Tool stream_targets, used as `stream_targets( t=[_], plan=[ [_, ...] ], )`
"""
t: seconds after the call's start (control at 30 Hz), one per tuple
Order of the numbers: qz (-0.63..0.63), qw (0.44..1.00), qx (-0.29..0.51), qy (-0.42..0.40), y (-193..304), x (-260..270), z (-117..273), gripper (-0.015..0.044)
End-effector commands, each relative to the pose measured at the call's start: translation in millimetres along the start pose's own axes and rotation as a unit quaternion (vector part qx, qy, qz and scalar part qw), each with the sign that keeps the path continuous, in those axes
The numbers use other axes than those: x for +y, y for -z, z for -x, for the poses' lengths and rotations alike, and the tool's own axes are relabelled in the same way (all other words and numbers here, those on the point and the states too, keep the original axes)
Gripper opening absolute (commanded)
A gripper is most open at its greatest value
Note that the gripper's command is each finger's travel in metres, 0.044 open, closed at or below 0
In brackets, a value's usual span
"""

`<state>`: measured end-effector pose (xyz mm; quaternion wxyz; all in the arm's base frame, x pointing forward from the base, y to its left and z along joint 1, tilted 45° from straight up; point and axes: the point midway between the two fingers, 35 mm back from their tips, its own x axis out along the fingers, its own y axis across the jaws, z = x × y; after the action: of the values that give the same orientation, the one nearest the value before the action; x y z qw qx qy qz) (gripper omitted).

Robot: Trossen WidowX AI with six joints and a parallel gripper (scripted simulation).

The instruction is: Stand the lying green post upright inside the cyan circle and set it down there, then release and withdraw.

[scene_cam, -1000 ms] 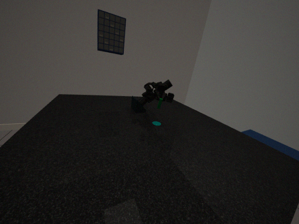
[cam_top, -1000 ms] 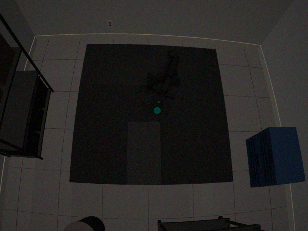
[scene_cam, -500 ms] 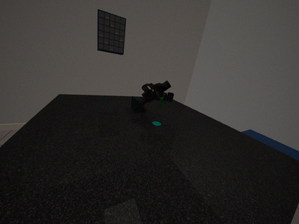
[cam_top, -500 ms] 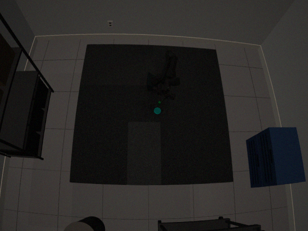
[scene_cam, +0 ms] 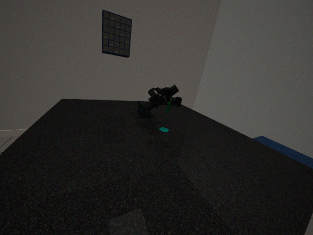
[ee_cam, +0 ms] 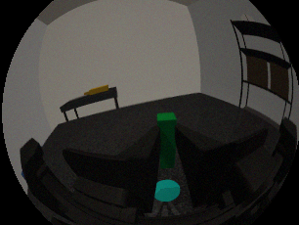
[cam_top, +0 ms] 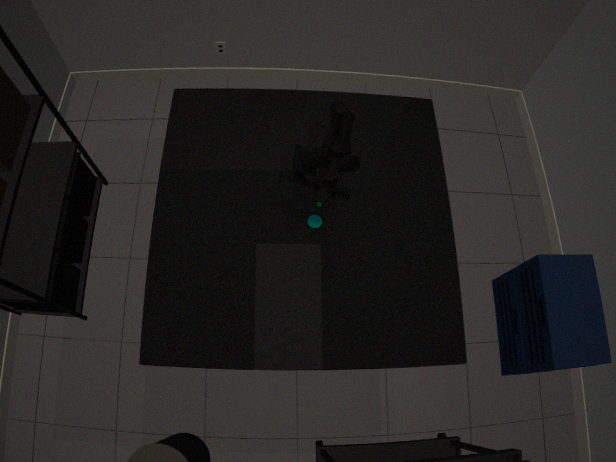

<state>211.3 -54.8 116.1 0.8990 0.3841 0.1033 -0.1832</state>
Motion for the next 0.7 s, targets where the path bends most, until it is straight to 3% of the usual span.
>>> stream_targets(
  t=[0.0,0.67],
  plan=[
    [-0.003,1.000,-0.001,0.003,0,-1,-1,0.0023],
    [-0.020,0.999,0.025,0.041,35,0,-14,0.0023]
  ],
)
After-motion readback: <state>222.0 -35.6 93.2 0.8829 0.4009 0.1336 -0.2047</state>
